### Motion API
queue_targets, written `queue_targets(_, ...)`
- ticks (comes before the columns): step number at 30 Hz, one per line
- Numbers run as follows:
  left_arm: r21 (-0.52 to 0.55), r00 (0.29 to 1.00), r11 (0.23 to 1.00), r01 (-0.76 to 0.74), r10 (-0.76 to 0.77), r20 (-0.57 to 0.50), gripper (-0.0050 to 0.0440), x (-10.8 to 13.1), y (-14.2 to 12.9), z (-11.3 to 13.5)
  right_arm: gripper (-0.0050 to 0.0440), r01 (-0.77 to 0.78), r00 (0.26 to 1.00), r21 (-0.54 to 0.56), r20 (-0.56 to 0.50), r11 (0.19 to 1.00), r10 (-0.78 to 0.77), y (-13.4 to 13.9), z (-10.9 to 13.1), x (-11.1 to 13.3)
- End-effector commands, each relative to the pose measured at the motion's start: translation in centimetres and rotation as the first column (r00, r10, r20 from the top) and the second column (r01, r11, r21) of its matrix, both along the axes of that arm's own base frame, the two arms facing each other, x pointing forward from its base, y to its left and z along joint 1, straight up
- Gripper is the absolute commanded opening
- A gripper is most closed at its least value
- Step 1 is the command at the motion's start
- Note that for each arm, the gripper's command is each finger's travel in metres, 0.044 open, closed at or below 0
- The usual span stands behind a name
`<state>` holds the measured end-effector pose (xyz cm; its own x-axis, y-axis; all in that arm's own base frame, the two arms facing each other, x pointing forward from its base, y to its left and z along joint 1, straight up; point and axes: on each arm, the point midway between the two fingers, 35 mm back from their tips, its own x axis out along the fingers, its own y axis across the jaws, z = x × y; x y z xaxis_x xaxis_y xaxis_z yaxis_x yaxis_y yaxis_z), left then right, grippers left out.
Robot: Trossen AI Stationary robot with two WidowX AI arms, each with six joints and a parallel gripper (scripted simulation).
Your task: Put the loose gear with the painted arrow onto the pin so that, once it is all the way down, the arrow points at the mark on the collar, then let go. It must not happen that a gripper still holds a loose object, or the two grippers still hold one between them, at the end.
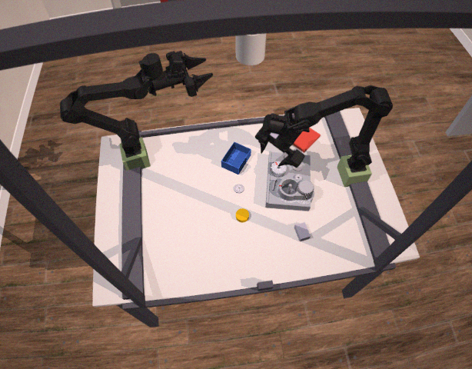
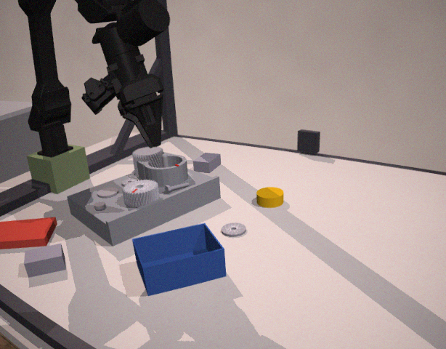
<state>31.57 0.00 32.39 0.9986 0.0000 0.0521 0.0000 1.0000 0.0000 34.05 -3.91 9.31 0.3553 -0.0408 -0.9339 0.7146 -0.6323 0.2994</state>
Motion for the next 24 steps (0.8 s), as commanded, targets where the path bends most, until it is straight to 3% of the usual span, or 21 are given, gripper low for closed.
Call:
queue_targets(1, 0.000, 1.000, 1.000, 0.000, 0.000, 0.023, 0.0400, -0.2, 0.0, 0.9, 0.0375, 0.164, 0.985, 0.057, -0.067, 0.985, -0.160, -0.3, -0.5, -0.2)
queue_targets(6, 0.000, 1.000, 1.000, 0.000, 0.000, 0.023, 0.0400, -0.2, 0.0, 0.9, 0.0375, 0.300, 0.947, 0.082, -0.146, 0.950, -0.286, -0.5, -1.5, -0.8)
queue_targets(15, 0.000, 1.000, 1.000, 0.000, 0.000, 0.023, 0.0400, -0.2, 0.0, 0.9, 0.0375, 0.628, 0.743, 0.053, -0.340, 0.776, -0.577, -0.8, -3.7, -2.7)
queue_targets(24, 0.000, 1.000, 1.000, 0.000, 0.000, 0.023, 0.0400, -0.2, 0.0, 0.9, 0.0375, 0.620, 0.748, 0.053, -0.339, 0.782, -0.570, -0.8, -3.8, -2.6)
